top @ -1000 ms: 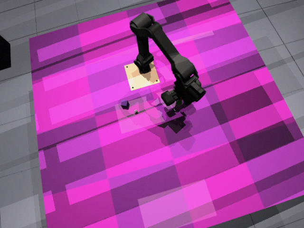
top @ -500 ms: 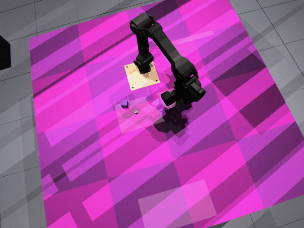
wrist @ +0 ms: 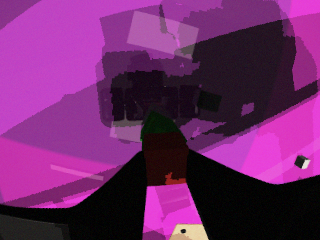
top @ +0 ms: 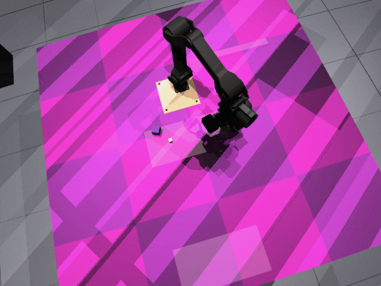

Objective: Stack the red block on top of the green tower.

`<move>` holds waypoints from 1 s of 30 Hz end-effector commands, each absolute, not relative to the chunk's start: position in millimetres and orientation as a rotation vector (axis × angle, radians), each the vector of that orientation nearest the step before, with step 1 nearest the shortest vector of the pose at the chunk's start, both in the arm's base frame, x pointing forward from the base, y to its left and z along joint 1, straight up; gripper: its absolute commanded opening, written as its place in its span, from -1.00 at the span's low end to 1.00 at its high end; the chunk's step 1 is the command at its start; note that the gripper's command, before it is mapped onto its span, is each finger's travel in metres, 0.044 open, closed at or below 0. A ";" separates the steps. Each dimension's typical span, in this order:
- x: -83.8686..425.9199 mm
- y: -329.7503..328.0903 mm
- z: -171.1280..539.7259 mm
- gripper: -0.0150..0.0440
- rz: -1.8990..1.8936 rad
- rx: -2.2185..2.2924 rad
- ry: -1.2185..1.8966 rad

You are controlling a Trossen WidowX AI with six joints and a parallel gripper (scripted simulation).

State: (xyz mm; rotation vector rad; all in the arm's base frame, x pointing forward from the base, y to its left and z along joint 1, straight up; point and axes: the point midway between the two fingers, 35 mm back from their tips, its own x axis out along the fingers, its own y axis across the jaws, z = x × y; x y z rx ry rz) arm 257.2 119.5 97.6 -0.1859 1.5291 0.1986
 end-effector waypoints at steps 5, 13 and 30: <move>256.9 119.3 98.1 -0.40 0.198 -0.186 1.531; 256.9 119.3 98.1 0.31 0.198 -0.186 1.531; 256.9 119.3 98.1 1.00 0.198 -0.186 1.531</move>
